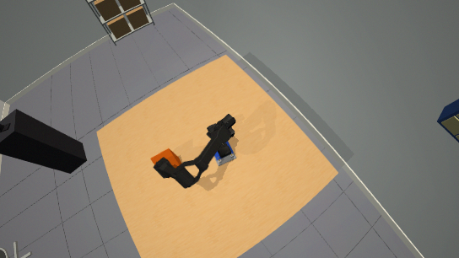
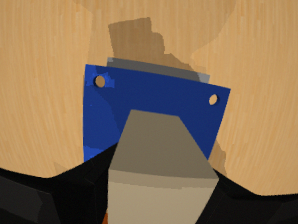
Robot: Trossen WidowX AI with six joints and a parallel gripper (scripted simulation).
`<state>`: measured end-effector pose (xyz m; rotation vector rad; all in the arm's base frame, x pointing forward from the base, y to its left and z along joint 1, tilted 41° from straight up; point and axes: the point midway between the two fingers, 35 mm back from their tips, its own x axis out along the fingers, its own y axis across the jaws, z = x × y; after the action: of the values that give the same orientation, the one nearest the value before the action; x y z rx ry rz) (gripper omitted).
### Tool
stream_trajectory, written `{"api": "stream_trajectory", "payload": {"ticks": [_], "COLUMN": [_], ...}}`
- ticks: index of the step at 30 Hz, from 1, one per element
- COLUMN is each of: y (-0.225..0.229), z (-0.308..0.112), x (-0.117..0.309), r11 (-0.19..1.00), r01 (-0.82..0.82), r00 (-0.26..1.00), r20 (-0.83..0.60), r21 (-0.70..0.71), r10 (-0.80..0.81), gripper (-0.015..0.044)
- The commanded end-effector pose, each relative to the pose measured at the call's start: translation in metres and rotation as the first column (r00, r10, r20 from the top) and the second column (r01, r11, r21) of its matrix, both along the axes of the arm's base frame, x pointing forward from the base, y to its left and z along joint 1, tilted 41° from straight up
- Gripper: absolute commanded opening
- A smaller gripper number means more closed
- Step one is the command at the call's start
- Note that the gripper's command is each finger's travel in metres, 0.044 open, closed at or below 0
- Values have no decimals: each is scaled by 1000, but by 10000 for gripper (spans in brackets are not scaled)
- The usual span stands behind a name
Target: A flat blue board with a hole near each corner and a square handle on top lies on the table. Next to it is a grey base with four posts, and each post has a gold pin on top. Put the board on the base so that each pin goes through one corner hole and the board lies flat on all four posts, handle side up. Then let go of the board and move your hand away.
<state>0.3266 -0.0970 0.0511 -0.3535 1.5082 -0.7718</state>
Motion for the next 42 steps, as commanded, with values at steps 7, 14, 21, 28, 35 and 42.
{"api": "stream_trajectory", "payload": {"ticks": [7,14,21,28,35,42], "y": [2,-4,-12,-17,-22,-24], "z": [-1,-3,-7,-12,-17,-19], "x": [0,0,-1,-2,-3,-3], "r11": [1000,1000,1000,1000,1000,1000], "r01": [-4,-2,-1,-3,-4,-1], "r00": [1000,1000,1000,1000,1000,1000], "r20": [-4,-2,-1,-3,-4,1], "r21": [1,1,0,0,0,1], "r10": [4,2,1,3,4,1], "gripper": [0,0,0,0,0,0]}}
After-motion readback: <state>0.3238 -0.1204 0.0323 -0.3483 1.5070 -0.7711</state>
